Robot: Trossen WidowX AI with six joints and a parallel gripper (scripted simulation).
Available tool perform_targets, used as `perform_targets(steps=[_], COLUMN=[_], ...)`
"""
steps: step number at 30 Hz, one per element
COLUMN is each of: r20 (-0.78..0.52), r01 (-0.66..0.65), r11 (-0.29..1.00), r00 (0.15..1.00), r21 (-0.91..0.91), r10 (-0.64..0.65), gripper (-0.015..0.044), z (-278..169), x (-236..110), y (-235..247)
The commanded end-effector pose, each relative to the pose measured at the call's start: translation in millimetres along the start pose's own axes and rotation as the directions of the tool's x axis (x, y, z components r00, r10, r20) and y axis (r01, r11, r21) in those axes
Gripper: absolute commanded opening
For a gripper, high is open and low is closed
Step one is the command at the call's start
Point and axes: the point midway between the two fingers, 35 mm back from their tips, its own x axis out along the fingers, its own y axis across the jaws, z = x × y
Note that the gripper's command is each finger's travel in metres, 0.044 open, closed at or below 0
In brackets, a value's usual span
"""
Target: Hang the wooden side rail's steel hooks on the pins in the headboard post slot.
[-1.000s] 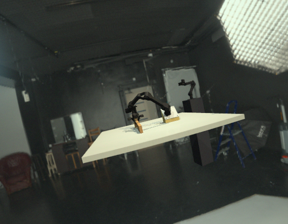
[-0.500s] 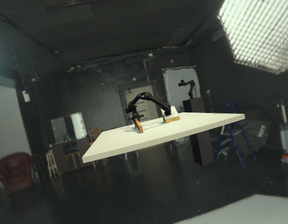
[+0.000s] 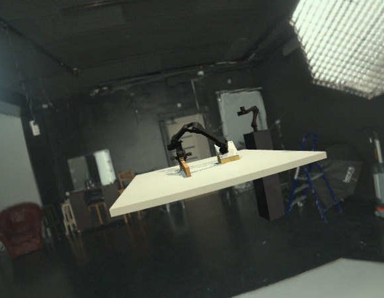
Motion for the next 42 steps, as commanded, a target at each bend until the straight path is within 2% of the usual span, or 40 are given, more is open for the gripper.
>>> perform_targets(steps=[1, 42], r20=[-0.009, -0.009], r01=[0.015, 0.015], r11=[1.000, 1.000], r00=[1.000, 1.000], r21=[0.003, 0.003], r10=[-0.015, -0.015], gripper=[0.0000, 0.0000], z=[-4.5, -8.9], x=[-6.5, -6.3], y=[-1.7, -1.5])
